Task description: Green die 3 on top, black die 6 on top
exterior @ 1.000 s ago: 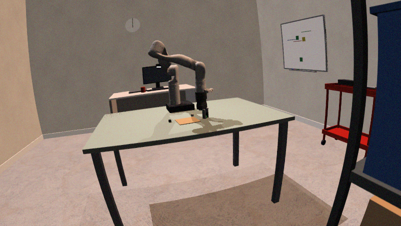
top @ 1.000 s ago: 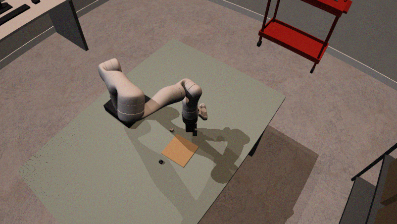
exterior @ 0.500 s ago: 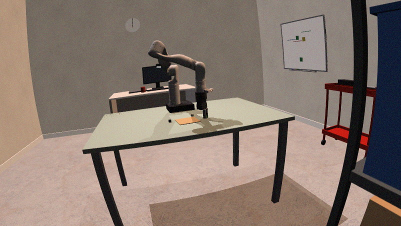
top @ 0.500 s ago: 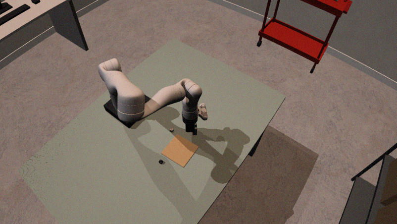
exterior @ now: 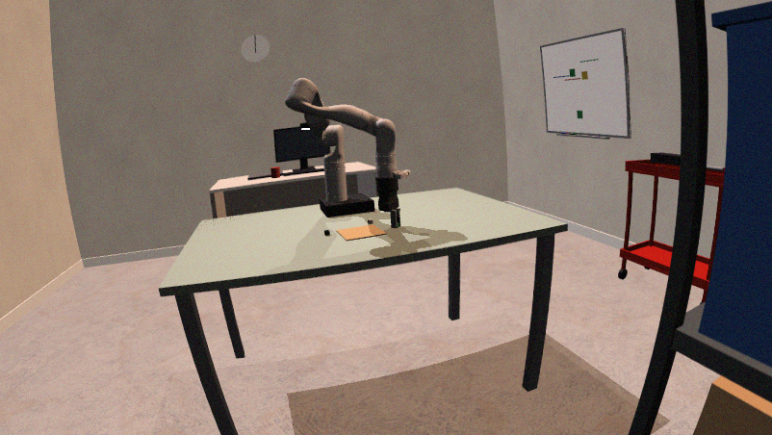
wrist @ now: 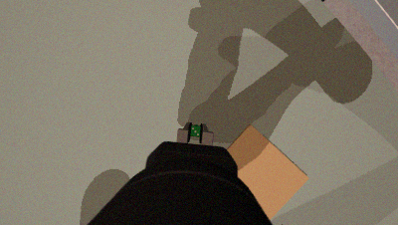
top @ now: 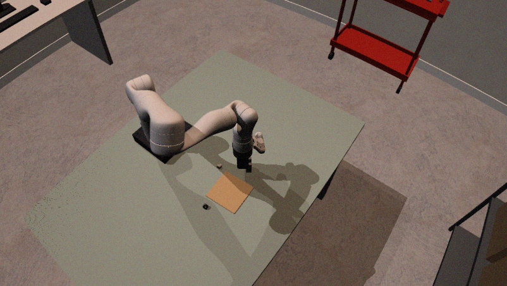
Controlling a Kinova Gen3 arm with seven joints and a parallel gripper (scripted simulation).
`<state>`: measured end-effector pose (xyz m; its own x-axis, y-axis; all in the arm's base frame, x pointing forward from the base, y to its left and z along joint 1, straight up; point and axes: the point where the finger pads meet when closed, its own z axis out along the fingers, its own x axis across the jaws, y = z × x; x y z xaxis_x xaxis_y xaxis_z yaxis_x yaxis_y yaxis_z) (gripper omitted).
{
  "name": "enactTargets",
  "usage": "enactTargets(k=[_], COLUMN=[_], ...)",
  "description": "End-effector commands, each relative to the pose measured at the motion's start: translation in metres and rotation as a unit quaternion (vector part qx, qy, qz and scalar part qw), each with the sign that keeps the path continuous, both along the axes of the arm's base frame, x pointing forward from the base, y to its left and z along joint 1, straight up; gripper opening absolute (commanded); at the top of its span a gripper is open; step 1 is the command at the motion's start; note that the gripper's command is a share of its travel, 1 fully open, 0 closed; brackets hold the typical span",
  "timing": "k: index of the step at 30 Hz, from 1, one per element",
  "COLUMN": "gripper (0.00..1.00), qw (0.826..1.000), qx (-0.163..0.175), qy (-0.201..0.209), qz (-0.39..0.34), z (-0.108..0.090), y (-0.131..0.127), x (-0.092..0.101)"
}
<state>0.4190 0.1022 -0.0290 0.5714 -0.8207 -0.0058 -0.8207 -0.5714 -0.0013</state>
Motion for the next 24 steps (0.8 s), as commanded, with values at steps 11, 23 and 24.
enactTargets(k=[11,23,24], gripper=[0.34,0.34,0.34], qw=[1.000,1.000,1.000], qx=[0.000,0.000,0.000], qy=[-0.001,-0.001,-0.001], qz=[0.000,0.000,0.000], z=[0.001,0.034,0.042], y=[0.000,0.000,0.000], x=[0.001,0.001,0.001])
